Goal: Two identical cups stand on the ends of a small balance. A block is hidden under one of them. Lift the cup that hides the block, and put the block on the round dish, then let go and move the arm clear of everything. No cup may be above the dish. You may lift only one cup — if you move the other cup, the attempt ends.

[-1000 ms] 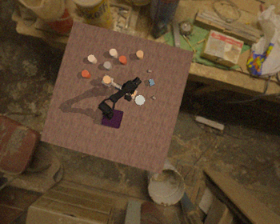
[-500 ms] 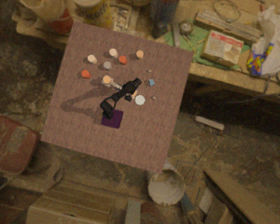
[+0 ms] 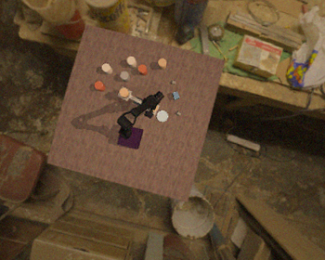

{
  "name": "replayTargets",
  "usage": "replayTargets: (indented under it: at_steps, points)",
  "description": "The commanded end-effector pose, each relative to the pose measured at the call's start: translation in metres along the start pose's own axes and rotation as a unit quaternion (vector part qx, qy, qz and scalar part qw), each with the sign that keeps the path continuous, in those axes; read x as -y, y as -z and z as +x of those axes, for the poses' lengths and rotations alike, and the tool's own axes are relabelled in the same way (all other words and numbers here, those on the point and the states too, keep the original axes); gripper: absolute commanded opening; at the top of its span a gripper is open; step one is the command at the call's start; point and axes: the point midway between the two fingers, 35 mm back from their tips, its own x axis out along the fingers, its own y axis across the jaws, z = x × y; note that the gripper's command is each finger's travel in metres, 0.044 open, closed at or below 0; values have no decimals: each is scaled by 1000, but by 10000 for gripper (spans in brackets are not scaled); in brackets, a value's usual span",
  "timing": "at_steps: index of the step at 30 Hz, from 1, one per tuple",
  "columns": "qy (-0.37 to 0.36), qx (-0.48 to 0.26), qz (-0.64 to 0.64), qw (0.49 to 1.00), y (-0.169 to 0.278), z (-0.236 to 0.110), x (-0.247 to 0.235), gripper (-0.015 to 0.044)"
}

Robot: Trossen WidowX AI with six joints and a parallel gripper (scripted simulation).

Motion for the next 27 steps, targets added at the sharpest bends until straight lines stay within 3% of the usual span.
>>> replayTargets:
  at_steps: [1, 6, 17, 27]
  points:
    - [0, 3, -2, 1000, -1, 2, -1, 328]
    - [0, 3, -2, 1000, -1, 2, -1, 295]
    - [0, 3, -2, 1000, 0, -7, 2, 6]
    - [1, 3, -2, 1000, 1, -19, 4, 0]
